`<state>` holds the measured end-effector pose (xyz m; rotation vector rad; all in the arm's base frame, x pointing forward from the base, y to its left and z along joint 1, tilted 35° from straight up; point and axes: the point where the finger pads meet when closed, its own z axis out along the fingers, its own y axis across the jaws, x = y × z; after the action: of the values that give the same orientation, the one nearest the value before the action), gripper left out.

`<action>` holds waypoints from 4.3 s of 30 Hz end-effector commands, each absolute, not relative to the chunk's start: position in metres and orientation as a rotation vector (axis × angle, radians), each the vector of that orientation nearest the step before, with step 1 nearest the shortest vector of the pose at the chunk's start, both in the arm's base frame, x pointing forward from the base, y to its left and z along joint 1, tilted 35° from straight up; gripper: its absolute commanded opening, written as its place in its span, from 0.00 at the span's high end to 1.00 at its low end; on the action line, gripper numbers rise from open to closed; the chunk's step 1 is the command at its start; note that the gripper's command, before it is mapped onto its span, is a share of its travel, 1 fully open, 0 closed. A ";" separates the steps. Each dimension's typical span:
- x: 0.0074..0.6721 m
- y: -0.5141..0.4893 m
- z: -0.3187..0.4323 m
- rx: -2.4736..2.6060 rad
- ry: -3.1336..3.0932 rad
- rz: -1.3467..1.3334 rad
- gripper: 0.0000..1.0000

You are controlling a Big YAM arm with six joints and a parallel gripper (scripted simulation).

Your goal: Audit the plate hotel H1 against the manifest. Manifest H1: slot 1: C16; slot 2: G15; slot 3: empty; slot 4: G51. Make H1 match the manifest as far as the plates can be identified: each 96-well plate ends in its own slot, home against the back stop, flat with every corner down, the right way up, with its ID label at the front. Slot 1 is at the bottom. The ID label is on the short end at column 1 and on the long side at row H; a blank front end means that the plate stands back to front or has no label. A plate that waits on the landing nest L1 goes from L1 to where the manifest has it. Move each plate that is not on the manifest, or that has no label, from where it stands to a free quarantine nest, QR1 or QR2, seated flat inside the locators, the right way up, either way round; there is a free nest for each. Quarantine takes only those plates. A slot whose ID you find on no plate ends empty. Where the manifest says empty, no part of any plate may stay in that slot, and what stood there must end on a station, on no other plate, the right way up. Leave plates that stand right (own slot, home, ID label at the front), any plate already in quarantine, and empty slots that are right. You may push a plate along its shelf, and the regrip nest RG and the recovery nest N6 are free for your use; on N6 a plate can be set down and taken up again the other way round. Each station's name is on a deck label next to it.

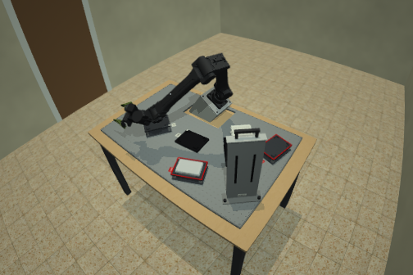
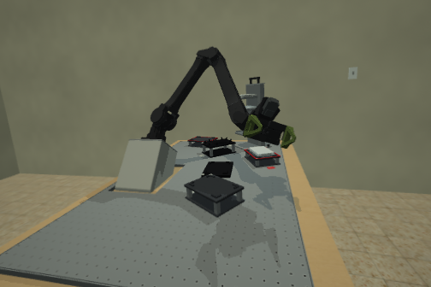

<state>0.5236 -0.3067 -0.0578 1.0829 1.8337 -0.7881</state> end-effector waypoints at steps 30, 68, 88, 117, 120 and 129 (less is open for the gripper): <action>0.525 -0.316 -0.045 0.943 2.117 -0.728 1.00; 0.450 -0.246 -0.030 0.522 2.752 -0.307 1.00; 0.433 -0.219 -0.012 0.351 2.898 -0.037 1.00; 0.360 -0.150 0.025 0.170 3.012 0.401 1.00; 0.361 -0.150 0.020 0.161 3.025 0.451 1.00; 0.341 -0.129 0.042 0.118 3.013 0.567 1.00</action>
<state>0.3509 -0.1233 0.0335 0.1198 3.0177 0.5435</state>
